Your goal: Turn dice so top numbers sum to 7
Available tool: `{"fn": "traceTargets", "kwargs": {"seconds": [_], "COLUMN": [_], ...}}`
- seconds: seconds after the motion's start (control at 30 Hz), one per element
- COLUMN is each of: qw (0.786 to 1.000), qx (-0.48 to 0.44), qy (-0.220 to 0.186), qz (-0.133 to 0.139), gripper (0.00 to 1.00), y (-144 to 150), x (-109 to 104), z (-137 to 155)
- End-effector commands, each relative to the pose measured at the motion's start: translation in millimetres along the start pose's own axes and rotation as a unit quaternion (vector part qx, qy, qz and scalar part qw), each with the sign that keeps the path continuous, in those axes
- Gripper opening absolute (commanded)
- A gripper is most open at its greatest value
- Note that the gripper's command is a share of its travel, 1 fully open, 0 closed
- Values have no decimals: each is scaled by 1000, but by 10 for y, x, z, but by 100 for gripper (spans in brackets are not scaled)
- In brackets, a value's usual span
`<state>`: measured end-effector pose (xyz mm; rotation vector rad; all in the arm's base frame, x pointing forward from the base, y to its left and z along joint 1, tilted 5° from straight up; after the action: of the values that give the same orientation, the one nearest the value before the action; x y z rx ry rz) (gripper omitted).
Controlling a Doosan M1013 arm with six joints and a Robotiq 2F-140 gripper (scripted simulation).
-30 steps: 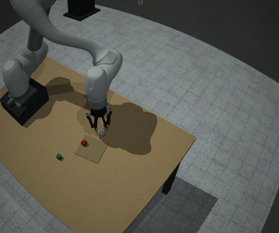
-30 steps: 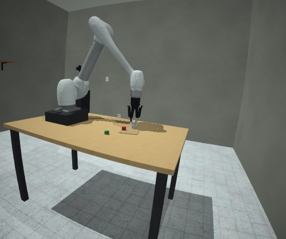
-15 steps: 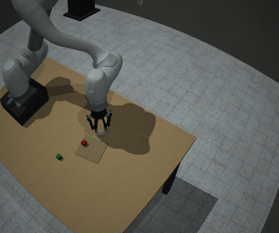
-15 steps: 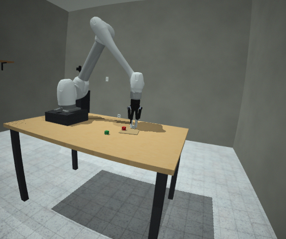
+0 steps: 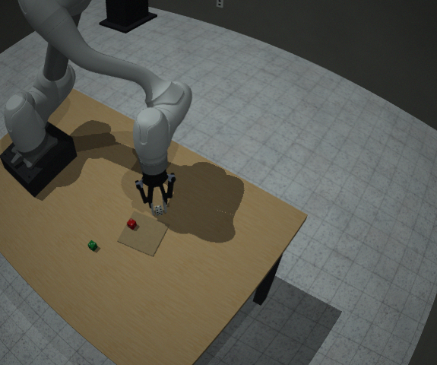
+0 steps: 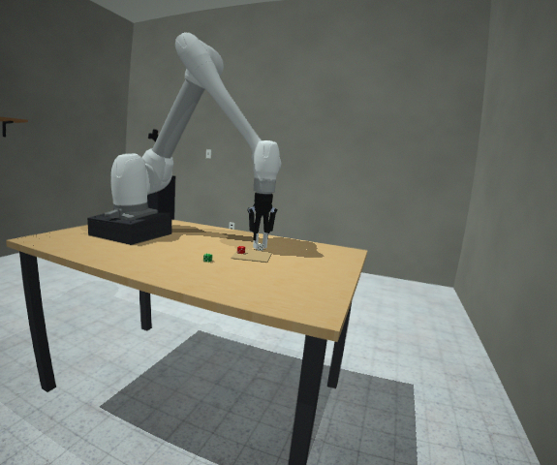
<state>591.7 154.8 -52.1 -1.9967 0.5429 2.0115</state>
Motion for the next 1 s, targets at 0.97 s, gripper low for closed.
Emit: {"fn": "traceTargets", "kwargs": {"seconds": [0.97], "qw": [1000], "qx": [1], "qy": [1], "qz": [0], "gripper": [13], "y": [5], "x": [36], "z": [-5]}}
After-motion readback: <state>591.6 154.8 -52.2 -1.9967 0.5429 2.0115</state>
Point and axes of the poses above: the point where the finger pads meet when closed, its own x axis out along the fingers, its own y axis across the jaws, z = x × y, the point moved 3 cm from there along -x, back along the fingers, and after that the axes turned 11 degrees about -x, right-handed, at the moved point
